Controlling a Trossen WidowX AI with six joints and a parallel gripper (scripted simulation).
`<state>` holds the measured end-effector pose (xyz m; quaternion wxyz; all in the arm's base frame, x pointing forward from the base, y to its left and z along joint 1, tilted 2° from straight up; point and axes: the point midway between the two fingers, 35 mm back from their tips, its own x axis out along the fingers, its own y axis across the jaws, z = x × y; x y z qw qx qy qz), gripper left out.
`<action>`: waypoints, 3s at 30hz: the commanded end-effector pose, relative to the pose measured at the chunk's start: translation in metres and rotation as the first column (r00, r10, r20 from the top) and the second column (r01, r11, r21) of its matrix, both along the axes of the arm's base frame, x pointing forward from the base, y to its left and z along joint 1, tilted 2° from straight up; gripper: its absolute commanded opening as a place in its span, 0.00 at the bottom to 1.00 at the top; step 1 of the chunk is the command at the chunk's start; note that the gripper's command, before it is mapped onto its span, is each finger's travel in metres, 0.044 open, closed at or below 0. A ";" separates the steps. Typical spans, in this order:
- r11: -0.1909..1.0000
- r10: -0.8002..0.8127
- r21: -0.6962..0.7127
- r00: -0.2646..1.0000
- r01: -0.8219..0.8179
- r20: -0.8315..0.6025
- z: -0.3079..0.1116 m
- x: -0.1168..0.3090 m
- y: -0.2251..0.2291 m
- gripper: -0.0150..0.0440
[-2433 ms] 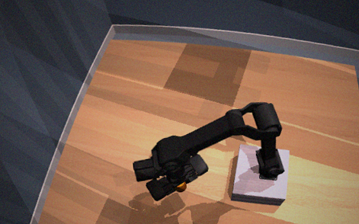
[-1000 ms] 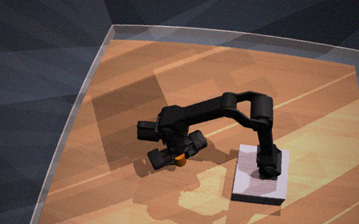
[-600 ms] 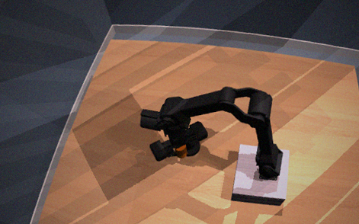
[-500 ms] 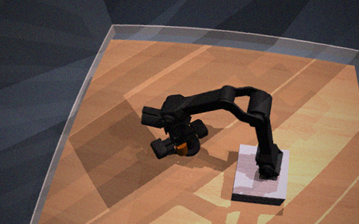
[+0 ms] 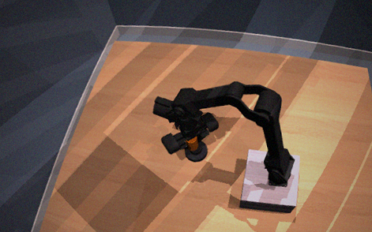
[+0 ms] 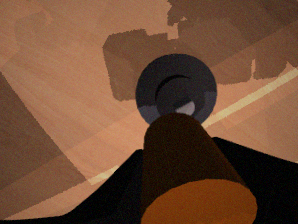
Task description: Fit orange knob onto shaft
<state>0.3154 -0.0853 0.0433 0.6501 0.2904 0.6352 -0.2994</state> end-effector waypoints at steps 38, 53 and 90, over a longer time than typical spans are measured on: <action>1.000 0.005 -0.013 1.000 -0.005 0.000 -0.029 -0.003 -0.019 0.25; 0.978 0.210 -0.016 0.978 -0.210 -0.007 -0.025 -0.002 -0.019 0.25; 0.911 0.411 -0.016 0.912 -0.411 -0.015 -0.028 -0.002 -0.020 0.25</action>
